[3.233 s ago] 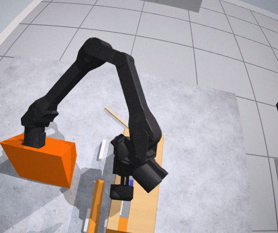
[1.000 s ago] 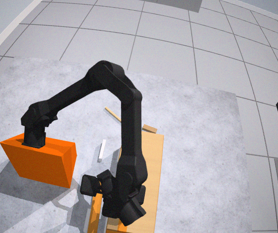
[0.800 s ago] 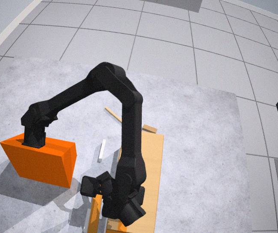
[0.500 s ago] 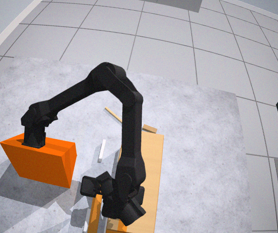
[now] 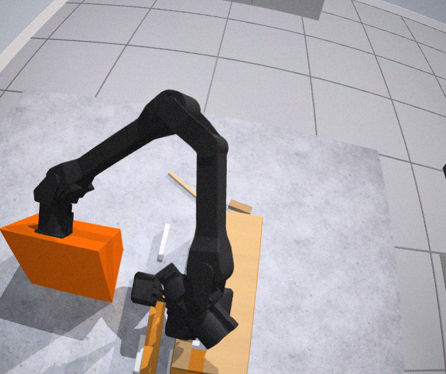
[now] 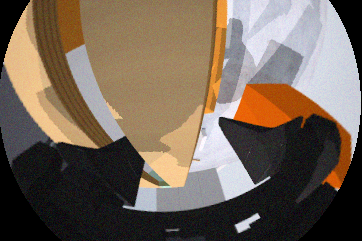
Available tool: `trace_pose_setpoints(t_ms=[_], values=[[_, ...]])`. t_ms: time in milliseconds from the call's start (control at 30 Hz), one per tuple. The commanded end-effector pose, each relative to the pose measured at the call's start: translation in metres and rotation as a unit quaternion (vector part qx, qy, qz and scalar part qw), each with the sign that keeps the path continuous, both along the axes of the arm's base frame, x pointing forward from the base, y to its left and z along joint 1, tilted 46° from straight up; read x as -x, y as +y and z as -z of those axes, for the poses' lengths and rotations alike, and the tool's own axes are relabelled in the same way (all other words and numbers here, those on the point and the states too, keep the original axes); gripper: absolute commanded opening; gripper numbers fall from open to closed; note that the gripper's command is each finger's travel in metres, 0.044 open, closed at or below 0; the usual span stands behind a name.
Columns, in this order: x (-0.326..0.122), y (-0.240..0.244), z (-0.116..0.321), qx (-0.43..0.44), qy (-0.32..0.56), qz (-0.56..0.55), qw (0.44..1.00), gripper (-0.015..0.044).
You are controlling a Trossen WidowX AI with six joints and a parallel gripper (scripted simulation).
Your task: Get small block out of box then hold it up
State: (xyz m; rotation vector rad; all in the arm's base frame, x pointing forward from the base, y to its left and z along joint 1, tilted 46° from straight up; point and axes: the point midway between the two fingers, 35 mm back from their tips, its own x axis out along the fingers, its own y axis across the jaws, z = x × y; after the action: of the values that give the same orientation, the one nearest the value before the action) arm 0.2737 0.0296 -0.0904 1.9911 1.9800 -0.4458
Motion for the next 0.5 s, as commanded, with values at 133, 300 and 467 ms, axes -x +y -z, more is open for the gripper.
trace_pose_setpoints(t_ms=[133, 300, 467], values=[[0.0, 0.008, -0.009, -0.001, 0.001, 0.002, 1.0, 0.04], [0.0, 0.014, -0.014, -0.002, 0.001, 0.002, 1.0, 0.04], [-0.001, 0.019, -0.019, -0.002, 0.001, 0.002, 1.0, 0.04]])
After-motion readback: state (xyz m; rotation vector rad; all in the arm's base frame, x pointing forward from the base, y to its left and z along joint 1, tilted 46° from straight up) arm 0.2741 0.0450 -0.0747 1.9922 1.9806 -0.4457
